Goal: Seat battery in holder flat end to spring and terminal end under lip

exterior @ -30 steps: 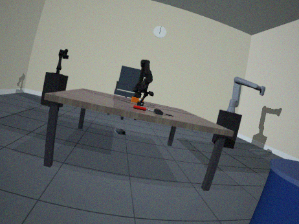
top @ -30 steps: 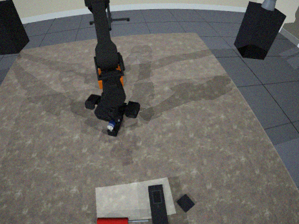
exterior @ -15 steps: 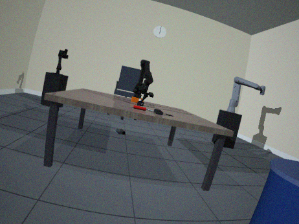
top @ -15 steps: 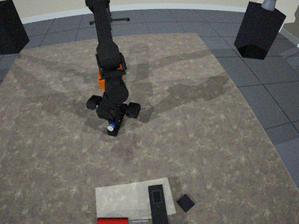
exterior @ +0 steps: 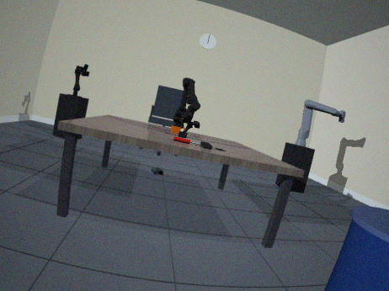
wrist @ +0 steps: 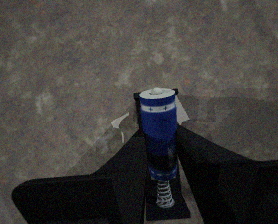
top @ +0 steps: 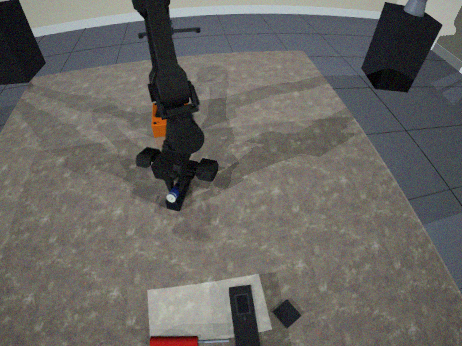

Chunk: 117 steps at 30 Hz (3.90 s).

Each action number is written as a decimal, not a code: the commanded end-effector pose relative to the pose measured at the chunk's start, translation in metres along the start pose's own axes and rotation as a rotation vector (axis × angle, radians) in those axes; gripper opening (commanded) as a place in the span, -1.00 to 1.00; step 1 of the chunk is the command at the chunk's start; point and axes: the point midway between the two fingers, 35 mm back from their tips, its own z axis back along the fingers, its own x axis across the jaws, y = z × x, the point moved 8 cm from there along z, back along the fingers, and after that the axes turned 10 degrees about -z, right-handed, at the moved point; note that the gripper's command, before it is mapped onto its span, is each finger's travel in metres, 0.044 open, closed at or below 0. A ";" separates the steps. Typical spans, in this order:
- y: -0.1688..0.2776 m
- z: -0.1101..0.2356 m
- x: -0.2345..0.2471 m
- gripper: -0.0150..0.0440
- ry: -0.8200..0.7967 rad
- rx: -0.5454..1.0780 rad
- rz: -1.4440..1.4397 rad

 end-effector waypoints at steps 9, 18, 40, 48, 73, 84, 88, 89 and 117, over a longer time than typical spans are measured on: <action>0.011 -0.002 -0.001 -0.24 -0.008 -0.084 -0.013; 0.018 -0.001 -0.002 -0.24 -0.005 -0.091 -0.014; 0.030 0.003 -0.002 -0.24 0.012 -0.064 -0.009; 0.025 0.000 0.000 -0.24 0.028 -0.012 -0.001; 0.008 -0.007 0.005 -0.24 0.072 0.152 0.015; 0.001 -0.010 0.006 -0.24 0.089 0.226 0.017; -0.002 -0.011 0.006 -0.24 0.095 0.253 0.017; -0.002 -0.012 0.007 -0.24 0.096 0.259 0.017; -0.019 -0.019 0.008 -0.24 0.125 0.425 0.008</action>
